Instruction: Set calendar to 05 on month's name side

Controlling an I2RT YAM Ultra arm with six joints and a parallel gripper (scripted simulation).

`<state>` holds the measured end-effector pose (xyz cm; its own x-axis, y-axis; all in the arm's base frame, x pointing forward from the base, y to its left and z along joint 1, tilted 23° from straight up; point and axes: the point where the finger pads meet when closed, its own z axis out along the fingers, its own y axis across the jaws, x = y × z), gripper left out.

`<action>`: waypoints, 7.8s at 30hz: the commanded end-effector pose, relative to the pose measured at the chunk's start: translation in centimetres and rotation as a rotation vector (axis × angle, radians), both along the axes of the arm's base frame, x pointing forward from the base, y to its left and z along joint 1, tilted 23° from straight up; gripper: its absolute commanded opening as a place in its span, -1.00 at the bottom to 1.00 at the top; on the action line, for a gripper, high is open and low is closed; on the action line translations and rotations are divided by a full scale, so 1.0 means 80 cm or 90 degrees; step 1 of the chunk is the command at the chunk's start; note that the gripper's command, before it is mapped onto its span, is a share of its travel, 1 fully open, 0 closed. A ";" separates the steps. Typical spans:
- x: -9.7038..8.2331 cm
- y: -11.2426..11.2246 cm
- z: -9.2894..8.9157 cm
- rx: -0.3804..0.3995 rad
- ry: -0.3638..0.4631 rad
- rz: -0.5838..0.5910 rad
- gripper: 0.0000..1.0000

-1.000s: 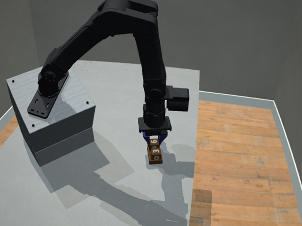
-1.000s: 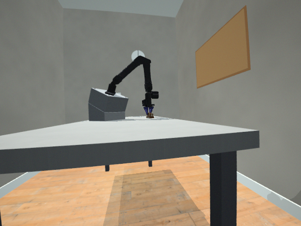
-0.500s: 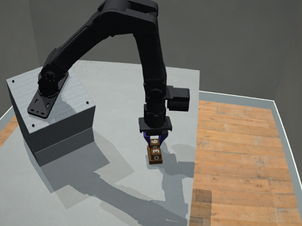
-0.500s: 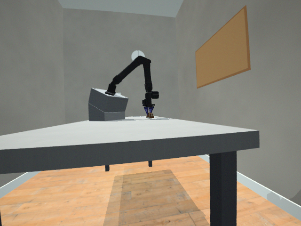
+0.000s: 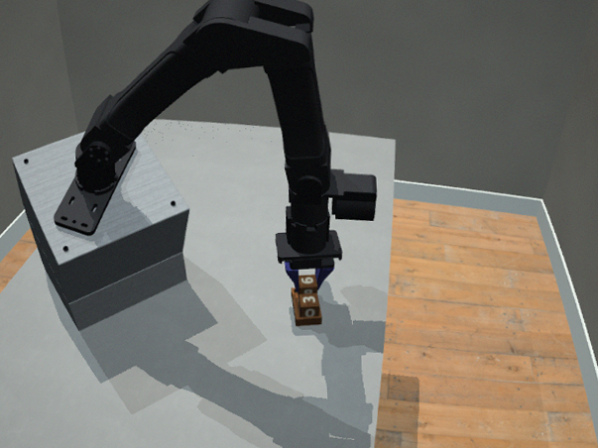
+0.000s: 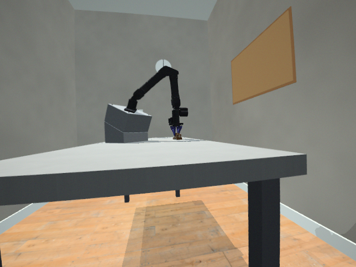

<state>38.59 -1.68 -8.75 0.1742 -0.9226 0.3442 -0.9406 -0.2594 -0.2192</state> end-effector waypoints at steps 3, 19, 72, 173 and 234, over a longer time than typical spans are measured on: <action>0.002 0.004 0.003 0.008 -0.002 0.004 -0.45; -0.001 0.004 0.002 0.008 -0.002 0.005 -0.45; 0.001 0.001 -0.008 0.008 -0.002 0.005 -0.45; -0.004 0.006 0.010 0.008 -0.002 0.005 -0.07; -0.045 0.045 0.139 0.009 -0.002 0.005 1.00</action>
